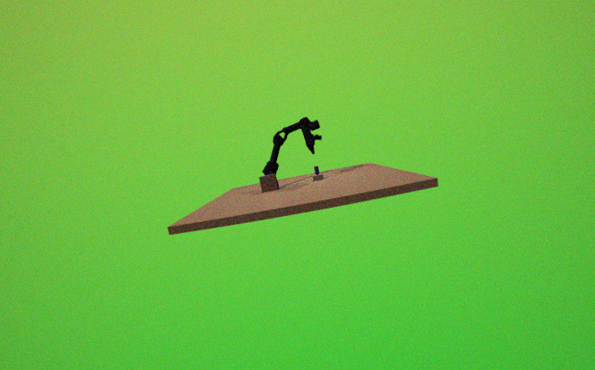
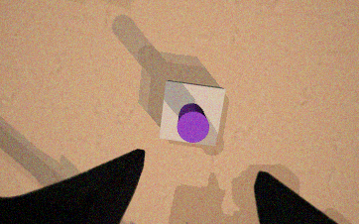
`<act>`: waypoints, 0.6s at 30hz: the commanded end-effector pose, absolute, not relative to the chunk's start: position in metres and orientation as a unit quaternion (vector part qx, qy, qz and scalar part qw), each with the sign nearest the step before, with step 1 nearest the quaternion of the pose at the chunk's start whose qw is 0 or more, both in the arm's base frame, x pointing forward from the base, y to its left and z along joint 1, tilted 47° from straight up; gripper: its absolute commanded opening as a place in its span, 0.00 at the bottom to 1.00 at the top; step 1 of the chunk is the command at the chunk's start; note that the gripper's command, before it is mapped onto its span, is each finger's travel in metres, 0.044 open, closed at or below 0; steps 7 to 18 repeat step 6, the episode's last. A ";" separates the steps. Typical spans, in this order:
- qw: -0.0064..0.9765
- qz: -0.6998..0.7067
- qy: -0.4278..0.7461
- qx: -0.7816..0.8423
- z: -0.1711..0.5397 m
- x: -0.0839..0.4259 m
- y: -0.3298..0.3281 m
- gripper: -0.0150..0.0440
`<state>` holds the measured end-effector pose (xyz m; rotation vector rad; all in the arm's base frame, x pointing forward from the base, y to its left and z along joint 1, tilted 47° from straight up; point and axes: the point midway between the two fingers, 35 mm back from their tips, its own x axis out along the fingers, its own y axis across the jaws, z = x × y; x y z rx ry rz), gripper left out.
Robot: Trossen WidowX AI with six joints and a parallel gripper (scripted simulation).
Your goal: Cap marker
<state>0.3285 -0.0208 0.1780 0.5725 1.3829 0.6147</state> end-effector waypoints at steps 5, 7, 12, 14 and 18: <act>0.691 0.276 0.618 0.253 0.179 0.328 -0.022 1.00; 0.691 0.276 0.618 0.253 0.179 0.328 -0.022 1.00; 0.691 0.276 0.618 0.253 0.179 0.328 -0.022 1.00; 0.691 0.276 0.618 0.253 0.179 0.328 -0.022 1.00; 0.691 0.276 0.618 0.253 0.179 0.328 -0.022 1.00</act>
